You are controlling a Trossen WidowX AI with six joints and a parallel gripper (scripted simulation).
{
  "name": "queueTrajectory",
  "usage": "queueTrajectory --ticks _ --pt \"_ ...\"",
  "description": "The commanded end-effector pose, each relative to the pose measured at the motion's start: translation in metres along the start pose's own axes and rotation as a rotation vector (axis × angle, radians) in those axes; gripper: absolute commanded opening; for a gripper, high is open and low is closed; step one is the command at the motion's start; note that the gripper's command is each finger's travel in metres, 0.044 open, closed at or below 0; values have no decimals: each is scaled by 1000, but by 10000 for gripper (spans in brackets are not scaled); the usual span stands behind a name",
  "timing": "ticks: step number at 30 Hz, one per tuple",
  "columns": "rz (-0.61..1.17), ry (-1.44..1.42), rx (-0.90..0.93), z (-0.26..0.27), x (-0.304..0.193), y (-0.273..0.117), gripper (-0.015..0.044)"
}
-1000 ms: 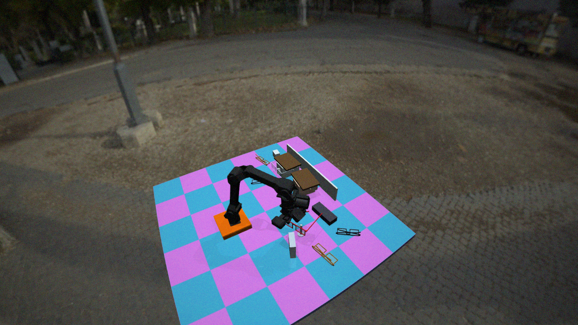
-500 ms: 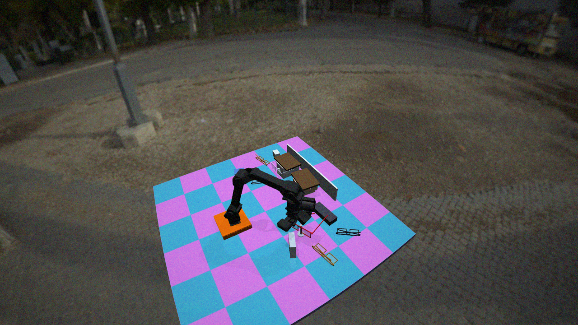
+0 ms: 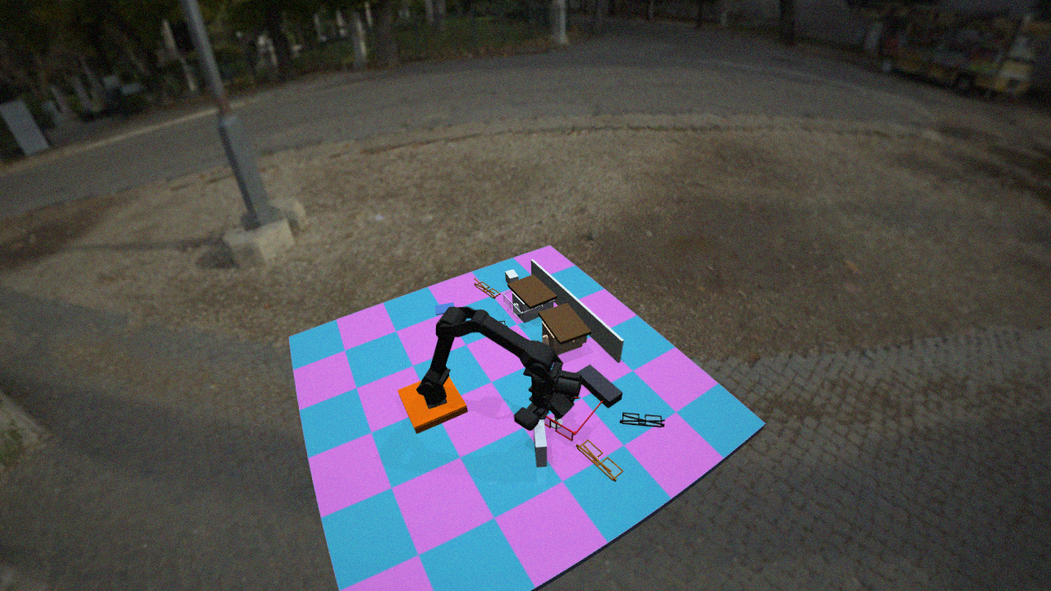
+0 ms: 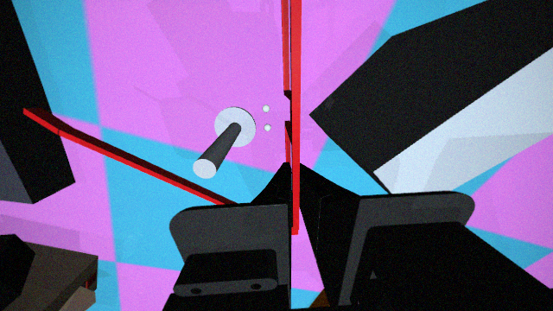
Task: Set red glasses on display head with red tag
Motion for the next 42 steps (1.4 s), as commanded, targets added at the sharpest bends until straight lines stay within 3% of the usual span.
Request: queueTrajectory --ticks 1,42 --pt "-1 0 -5 -1 0 4 0" --pt "-3 0 -6 -17 23 3 0"
Point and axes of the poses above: the point midway between the two fingers, 35 mm back from their tips, its own y axis out along the fingers, its own z axis across the jaws, x = y × z, the point moved 8 cm from there along -y, back along the fingers
